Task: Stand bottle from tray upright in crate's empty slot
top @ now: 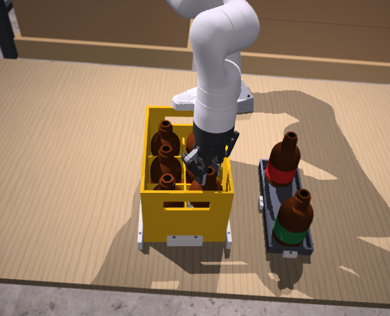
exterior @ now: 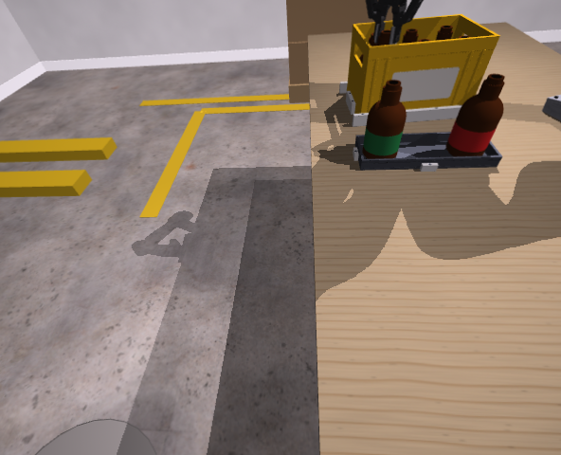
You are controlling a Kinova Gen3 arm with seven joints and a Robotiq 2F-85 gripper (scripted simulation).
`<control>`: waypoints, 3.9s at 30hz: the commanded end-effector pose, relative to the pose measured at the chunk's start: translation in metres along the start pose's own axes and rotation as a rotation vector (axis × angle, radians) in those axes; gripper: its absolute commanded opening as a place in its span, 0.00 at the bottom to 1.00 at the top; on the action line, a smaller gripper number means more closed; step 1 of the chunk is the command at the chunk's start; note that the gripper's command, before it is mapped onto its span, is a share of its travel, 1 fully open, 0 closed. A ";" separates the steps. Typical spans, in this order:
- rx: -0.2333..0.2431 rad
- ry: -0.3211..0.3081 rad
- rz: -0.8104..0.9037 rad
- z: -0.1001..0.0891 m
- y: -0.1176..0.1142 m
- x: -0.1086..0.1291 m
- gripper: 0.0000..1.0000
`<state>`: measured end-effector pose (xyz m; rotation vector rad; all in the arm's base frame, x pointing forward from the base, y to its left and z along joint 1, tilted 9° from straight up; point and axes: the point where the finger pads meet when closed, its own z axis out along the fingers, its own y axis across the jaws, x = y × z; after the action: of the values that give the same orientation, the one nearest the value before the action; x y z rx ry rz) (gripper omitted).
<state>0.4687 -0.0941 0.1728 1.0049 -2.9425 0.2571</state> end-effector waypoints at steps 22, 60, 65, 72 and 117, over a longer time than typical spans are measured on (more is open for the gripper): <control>-0.001 0.000 -0.002 0.005 0.001 0.000 0.00; -0.001 0.000 -0.002 0.005 0.001 0.000 0.00; -0.001 0.000 -0.002 0.006 0.001 0.000 0.00; -0.001 0.000 -0.002 0.007 0.001 0.000 0.00; -0.001 0.000 -0.002 0.023 0.001 0.000 0.00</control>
<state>0.4691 -0.0973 0.1498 1.0059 -2.9409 0.2542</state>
